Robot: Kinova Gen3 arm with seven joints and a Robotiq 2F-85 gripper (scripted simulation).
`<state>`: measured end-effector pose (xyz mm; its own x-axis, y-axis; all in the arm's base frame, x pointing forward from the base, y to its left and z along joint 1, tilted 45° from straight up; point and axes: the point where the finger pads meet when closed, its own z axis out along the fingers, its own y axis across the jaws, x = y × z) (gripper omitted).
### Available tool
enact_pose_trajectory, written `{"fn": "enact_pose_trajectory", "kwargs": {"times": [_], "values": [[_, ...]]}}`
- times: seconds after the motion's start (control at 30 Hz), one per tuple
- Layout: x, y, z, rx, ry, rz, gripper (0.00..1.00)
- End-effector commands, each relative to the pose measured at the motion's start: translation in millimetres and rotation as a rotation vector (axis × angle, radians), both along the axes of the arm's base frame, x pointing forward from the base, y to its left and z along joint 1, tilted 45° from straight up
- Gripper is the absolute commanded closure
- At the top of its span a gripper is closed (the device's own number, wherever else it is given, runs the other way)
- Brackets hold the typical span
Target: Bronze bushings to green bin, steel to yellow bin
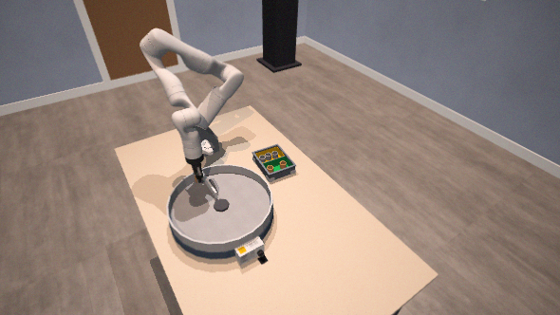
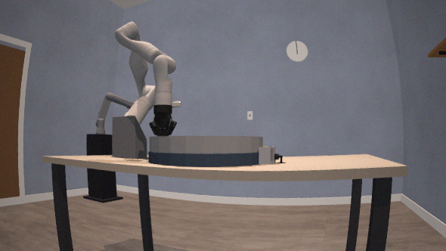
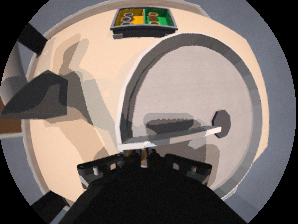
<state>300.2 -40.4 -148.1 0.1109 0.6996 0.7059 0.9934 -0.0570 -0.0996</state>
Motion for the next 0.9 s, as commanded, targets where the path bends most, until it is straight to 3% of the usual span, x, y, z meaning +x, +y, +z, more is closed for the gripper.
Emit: {"fn": "enact_pose_trajectory", "kwargs": {"times": [0.0, 0.87], "values": [[0.3, -2.5, 1.8, -0.001, 0.001, -0.002, 1.00], [0.7, -6.5, 5.4, -0.002, 0.001, -0.003, 1.00]]}}
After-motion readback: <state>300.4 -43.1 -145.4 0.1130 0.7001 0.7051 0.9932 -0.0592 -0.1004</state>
